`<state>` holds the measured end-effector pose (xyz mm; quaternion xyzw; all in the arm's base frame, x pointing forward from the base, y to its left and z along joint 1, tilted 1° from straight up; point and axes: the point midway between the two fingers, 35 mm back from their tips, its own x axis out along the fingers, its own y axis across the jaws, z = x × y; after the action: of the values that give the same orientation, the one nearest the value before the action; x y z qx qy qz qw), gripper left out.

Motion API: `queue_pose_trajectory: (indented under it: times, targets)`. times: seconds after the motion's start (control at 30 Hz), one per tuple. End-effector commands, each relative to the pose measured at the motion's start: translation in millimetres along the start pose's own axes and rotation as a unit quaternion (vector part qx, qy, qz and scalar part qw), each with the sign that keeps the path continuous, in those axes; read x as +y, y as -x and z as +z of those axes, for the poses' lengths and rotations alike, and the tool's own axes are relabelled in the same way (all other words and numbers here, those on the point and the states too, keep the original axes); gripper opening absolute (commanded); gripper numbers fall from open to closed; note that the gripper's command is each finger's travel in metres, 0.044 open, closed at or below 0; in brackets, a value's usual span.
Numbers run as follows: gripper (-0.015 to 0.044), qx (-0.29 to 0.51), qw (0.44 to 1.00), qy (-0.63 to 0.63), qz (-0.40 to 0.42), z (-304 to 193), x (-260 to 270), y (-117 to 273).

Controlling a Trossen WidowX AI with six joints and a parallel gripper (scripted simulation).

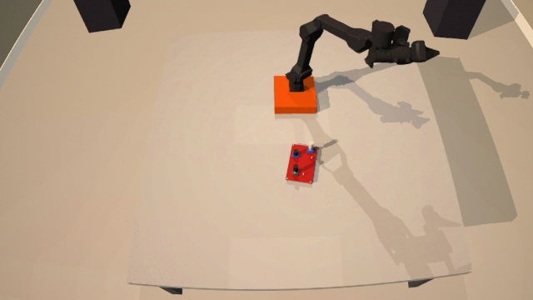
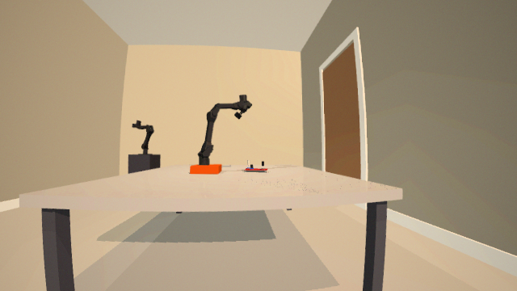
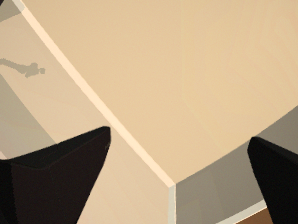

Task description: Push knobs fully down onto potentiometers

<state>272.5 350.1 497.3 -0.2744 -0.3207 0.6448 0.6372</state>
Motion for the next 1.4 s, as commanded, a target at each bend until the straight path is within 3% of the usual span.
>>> queue_pose_trajectory:
  times: [0.0,0.47,0.9,1.37]
  targets:
    - [0.0374,0.001,1.0,-0.003,0.0,-0.8,0.0,0.2]
    - [0.0006,0.101,0.973,-0.205,-0.034,-64.0,5.8,18.9]
    - [0.0,0.19,0.897,-0.389,-0.088,-122.6,19.8,46.6]
    - [0.0,0.272,0.767,-0.557,-0.164,-178.9,44.3,86.1]
